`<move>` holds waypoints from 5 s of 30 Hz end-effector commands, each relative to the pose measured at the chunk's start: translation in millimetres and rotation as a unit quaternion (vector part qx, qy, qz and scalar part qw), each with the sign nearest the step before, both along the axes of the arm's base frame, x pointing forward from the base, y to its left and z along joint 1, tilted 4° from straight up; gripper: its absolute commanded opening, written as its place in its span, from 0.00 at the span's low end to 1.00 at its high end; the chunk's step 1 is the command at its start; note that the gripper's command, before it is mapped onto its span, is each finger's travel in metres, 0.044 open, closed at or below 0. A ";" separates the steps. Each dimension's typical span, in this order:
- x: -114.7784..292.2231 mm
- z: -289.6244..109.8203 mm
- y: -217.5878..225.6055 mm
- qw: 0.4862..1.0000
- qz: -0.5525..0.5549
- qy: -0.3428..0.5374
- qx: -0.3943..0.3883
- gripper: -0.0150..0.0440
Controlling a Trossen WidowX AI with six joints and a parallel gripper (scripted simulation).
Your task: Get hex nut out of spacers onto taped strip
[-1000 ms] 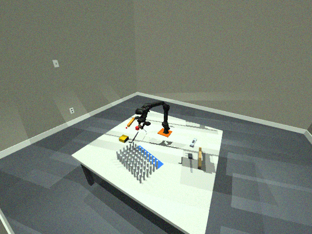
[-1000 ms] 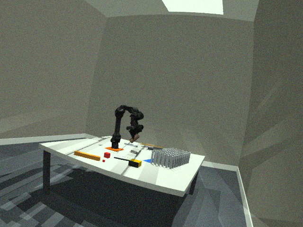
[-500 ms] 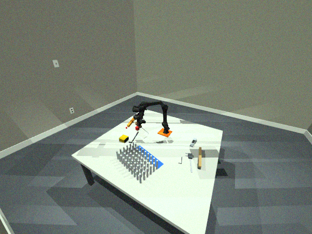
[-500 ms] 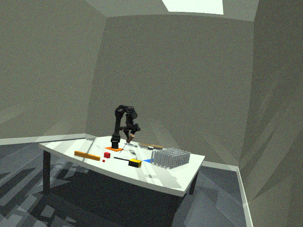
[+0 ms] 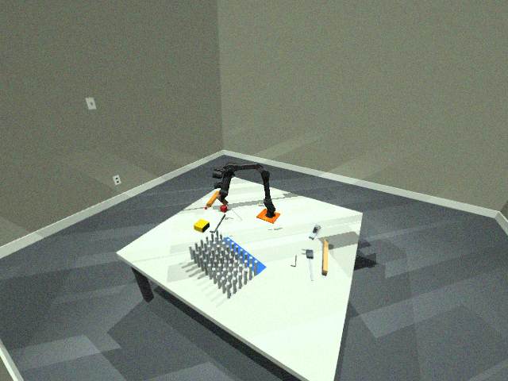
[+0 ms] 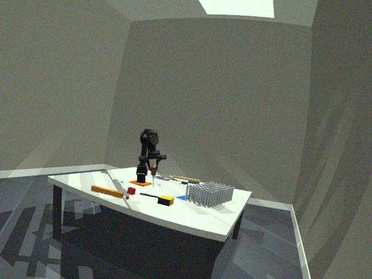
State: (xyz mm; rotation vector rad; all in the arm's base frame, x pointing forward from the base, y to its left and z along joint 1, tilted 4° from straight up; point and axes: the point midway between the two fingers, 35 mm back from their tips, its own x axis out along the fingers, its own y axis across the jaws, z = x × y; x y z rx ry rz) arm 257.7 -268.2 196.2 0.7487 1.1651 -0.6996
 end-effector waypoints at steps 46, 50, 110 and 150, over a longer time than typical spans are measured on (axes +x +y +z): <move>-128.4 9.8 -125.8 0.720 -0.643 -0.132 0.224 0.25; -142.3 10.6 -133.6 0.671 -0.686 -0.142 0.244 0.25; -199.0 -13.8 -165.4 0.469 -0.808 -0.175 0.311 0.25; -201.3 -41.9 -170.5 0.469 -0.808 -0.175 0.311 0.25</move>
